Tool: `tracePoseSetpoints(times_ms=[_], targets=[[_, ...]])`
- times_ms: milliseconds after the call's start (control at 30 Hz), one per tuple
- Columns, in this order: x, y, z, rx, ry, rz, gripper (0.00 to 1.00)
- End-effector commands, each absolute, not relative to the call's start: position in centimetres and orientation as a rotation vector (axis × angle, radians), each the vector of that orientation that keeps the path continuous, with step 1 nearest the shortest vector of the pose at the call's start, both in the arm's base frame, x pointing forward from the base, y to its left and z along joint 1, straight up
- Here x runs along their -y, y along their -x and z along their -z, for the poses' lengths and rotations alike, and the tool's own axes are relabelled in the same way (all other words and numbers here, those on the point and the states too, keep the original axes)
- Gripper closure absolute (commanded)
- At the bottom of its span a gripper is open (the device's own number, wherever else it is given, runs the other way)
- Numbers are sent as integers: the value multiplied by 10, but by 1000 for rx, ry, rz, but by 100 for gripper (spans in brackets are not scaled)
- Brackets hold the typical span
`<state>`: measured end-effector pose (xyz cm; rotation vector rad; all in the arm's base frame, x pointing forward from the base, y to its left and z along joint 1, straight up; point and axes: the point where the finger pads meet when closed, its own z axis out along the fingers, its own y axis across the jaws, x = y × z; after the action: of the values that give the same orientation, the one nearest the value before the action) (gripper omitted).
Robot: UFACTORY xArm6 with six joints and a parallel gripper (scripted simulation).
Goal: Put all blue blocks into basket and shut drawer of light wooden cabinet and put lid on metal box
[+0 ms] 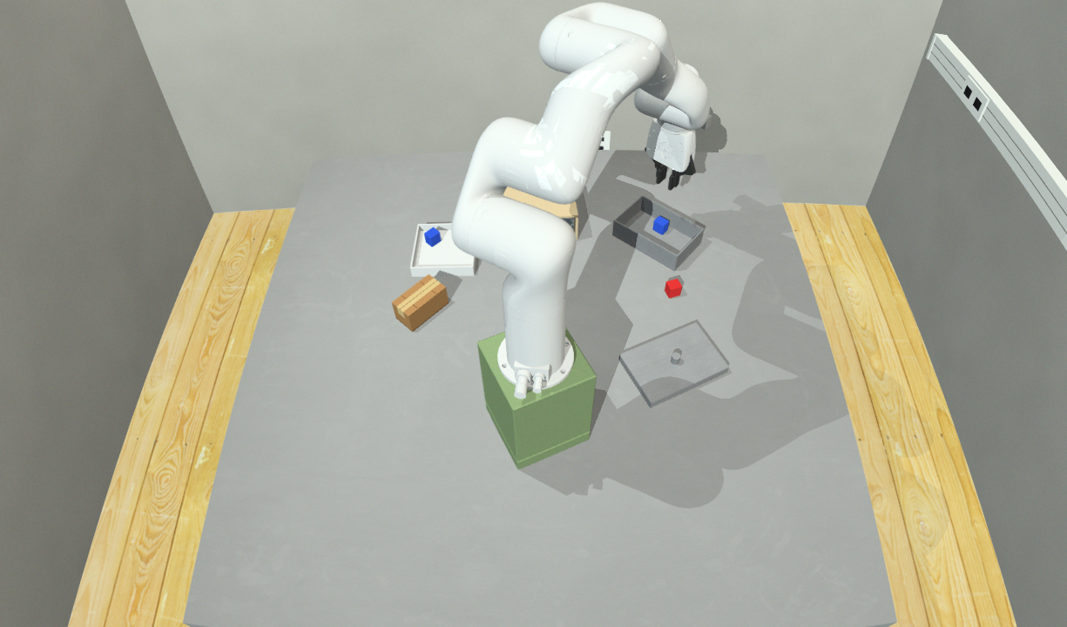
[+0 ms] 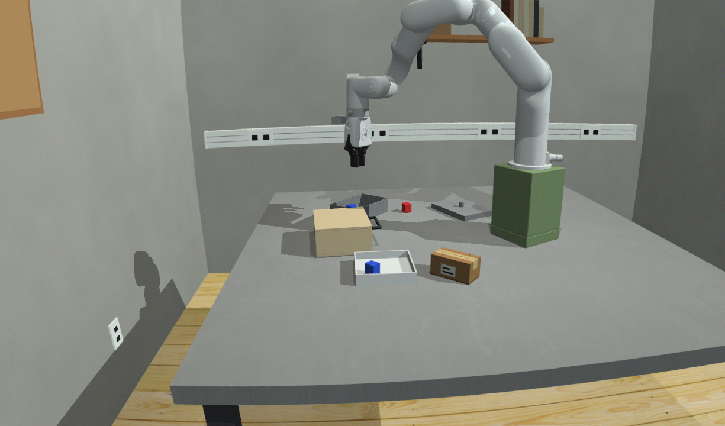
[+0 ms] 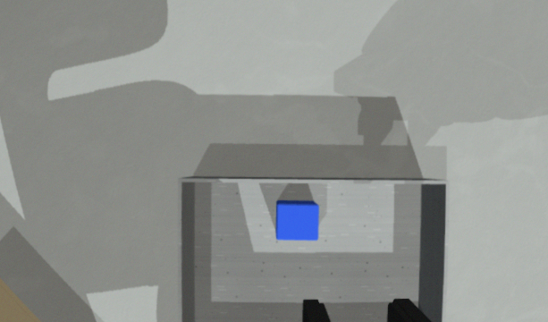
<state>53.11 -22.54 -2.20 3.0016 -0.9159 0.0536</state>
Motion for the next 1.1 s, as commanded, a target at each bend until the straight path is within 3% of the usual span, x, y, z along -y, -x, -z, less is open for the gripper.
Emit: tracePoseSetpoints(times_ms=[0,433,467,1067], targets=[[228,-557,27,921,-2999,-9,72],[228,-557,27,921,-2999,-9,72],[228,-557,27,921,-2999,-9,44],[228,-557,27,921,-2999,-9,44]])
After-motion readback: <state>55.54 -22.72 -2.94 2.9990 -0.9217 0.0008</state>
